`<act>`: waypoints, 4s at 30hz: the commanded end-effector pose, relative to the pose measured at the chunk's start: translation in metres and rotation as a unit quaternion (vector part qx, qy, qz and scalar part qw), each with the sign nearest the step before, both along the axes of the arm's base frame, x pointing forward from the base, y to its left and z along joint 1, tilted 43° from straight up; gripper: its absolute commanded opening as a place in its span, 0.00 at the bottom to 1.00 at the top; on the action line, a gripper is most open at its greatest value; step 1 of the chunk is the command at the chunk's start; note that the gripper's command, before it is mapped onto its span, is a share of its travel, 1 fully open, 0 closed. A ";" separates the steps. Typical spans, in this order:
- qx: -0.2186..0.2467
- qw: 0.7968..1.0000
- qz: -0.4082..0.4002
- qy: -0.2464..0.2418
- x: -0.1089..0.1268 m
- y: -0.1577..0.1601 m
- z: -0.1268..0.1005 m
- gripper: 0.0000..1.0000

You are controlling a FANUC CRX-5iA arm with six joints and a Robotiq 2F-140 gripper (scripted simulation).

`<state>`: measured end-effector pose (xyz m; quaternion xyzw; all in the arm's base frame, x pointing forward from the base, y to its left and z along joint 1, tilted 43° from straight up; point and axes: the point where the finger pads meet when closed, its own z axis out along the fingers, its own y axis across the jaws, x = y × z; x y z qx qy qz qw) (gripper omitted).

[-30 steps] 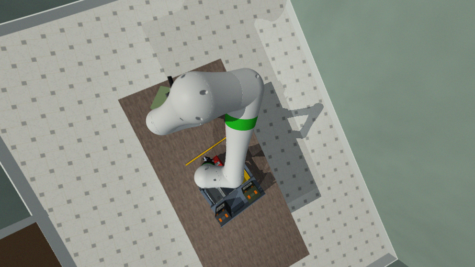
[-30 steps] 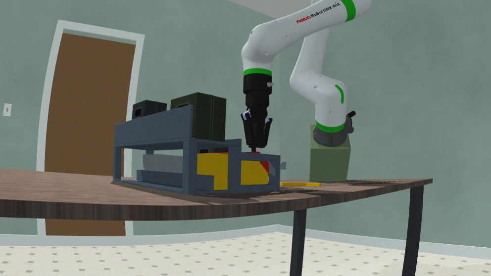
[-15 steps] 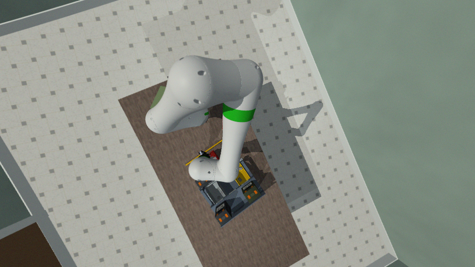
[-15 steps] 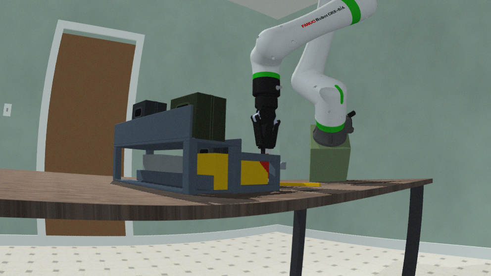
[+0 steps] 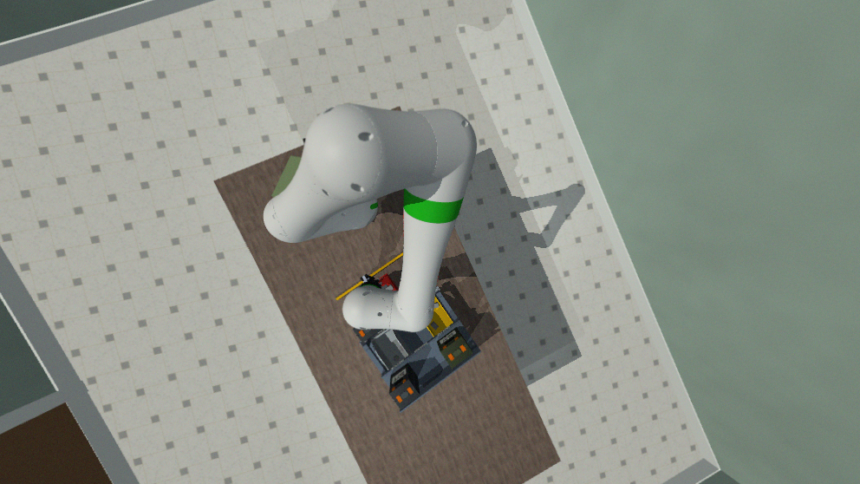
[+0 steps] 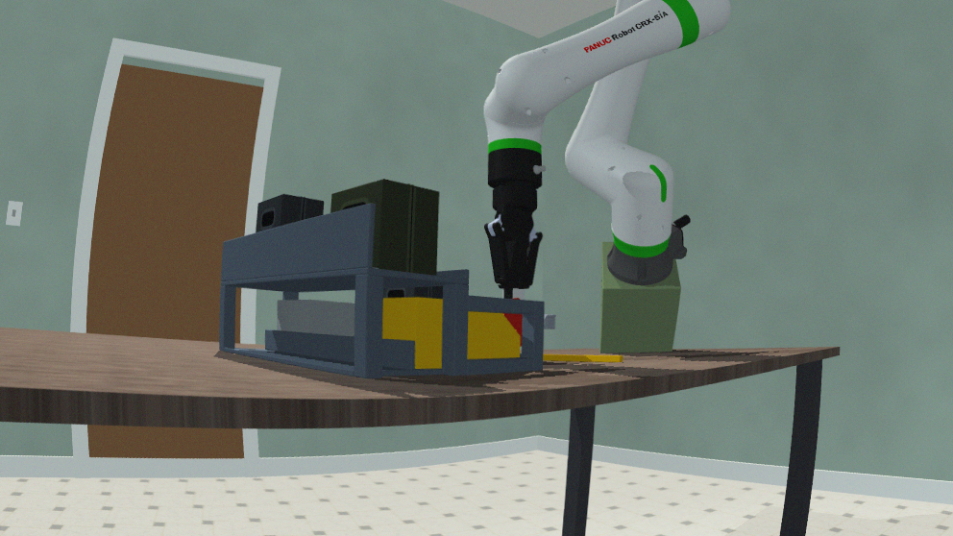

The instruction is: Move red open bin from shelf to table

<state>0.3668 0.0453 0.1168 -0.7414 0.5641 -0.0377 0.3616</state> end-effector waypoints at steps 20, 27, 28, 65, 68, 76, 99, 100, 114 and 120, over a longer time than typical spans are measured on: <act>0.000 1.000 0.000 0.000 0.004 0.004 -0.006 0.00; 0.000 1.000 0.000 0.000 0.007 0.007 -0.010 0.00; 0.000 1.000 0.000 0.000 0.008 0.008 -0.012 0.00; 0.000 1.000 0.000 0.000 0.014 0.014 -0.022 0.00; 0.000 1.000 0.000 0.000 0.014 0.014 -0.022 0.00; 0.000 1.000 0.000 0.000 0.014 0.014 -0.022 0.57; 0.000 1.000 0.000 0.000 0.014 0.014 -0.022 0.57; 0.000 1.000 0.000 0.000 0.014 0.014 -0.022 0.57; 0.000 1.000 0.000 0.000 0.014 0.014 -0.022 0.57; 0.000 1.000 0.000 0.000 0.014 0.014 -0.022 0.57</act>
